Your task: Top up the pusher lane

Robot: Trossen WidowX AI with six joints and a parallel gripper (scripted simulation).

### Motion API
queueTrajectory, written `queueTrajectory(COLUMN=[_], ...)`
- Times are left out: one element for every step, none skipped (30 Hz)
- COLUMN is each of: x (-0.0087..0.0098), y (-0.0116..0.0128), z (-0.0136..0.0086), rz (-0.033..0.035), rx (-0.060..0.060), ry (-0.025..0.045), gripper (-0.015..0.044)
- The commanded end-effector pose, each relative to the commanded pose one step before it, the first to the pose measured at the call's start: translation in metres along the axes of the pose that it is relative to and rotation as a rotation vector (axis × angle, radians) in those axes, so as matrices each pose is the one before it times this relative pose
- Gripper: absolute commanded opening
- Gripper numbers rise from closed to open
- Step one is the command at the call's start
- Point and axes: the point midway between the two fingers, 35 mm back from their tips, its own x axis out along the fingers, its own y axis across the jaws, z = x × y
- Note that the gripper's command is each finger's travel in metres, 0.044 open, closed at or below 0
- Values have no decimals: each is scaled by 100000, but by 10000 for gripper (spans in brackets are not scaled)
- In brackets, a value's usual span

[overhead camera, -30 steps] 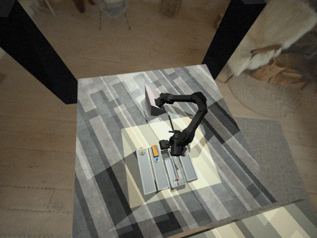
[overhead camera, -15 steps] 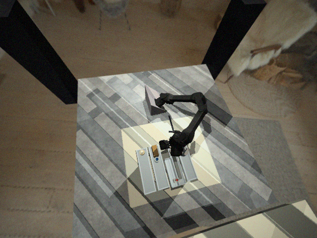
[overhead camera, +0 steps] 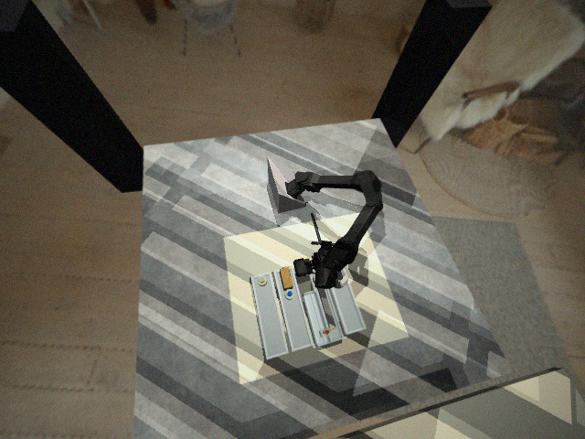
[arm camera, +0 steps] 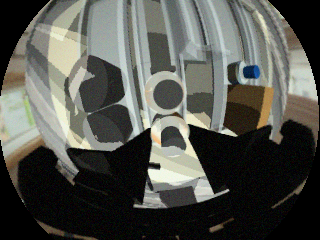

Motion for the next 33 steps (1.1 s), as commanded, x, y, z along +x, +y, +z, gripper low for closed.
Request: queueTrajectory(x=[15, 28, 28, 28, 28, 28, 28, 28, 28, 28, 28, 28, 28, 28, 28, 28, 28, 28, 28, 28, 28, 60, 27, 11, 0, 0, 0, 0, 0, 0, 0, 0, 0], y=[213, 0, 0, 1, 1, 1, 1, 1, 1, 1, 1, 1, 1, 1, 1, 1, 1, 1, 1, 1, 1, 1, 0, 0, 0, 0, 0, 0, 0, 0, 0, 0, 0], z=[574, -5, -5, -5, -5, -5, -6, -6, -6, -6, -6, -6, -6, -6, -6, -6, -6, -6, -6, -6, -10, -31, -26, -27, -17, -17, -17, -17, -17, -17, -17, -17, -17], rz=[785, 2, 2, 2, 2, 2, 2, 2, 2, 2, 2, 2, 3, 3, 3, 3, 3, 3, 3, 3, 3, 6, 3, 1, 0, 0, 0, 0, 0, 0, 0, 0, 0], rx=[-1595, 0, 0, 0, 0, 0, 0, 0, 0, 0, 0, 0, 0, 0, 0, 0, 0, 0, 0, 0, 0, 1, 1, 1, 1, 1, 1, 1, 1, 1, 1, 1, 1], ry=[-1980, 0, 0, 0, 0, 0, 0, 0, 0, 0, 0, 0, 0, 0, 0, 0, 0, 0, 0, 0, 1, 2, 1, 1, 1, 1, 1, 1, 1, 1, 1, 1, 1], gripper=[0, 0, 0, 0, 0, 0, 0, 0, 0, 0, 0, 0, 0, 0, 0, 0, 0, 0, 0, 0, 0, 0, 0, 0, 0, 0, 0, 0, 0, 0, 0, 0, 0])
